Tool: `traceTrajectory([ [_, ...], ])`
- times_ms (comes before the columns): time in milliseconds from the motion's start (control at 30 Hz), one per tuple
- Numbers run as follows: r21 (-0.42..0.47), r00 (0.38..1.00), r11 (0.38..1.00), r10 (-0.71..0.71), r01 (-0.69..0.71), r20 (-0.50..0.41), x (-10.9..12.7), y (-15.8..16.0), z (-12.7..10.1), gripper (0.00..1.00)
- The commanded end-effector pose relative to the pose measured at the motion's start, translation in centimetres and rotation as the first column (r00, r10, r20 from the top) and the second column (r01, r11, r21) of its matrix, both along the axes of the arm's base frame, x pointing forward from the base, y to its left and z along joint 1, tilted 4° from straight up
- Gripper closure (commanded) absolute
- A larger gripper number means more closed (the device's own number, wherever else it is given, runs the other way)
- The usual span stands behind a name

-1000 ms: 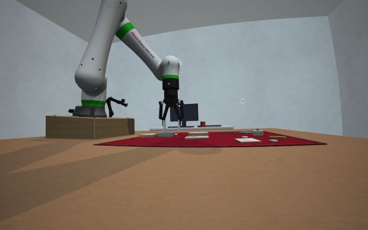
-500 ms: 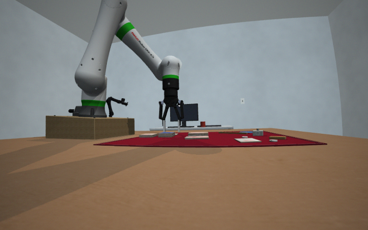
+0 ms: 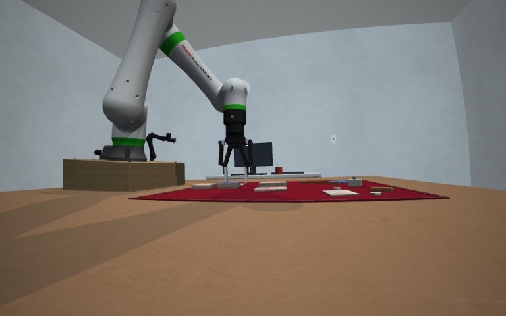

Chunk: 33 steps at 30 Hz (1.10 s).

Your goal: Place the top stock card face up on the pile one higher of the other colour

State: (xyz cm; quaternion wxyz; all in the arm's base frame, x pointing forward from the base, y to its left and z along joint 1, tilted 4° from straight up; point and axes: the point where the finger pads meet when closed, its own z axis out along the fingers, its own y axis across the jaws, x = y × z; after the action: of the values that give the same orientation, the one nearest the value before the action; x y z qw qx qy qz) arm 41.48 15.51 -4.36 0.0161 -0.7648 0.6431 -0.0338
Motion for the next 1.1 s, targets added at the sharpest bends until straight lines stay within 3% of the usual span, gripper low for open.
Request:
traceTrajectory([
  [0, 0.000, 1.000, 1.000, 0.000, 0.000, 0.000, 0.03, 0.01, -0.08, 0.50],
  [1067, 0.000, 1.000, 1.000, 0.000, 0.000, 0.000, 0.06, 0.00, -0.50, 0.50],
])
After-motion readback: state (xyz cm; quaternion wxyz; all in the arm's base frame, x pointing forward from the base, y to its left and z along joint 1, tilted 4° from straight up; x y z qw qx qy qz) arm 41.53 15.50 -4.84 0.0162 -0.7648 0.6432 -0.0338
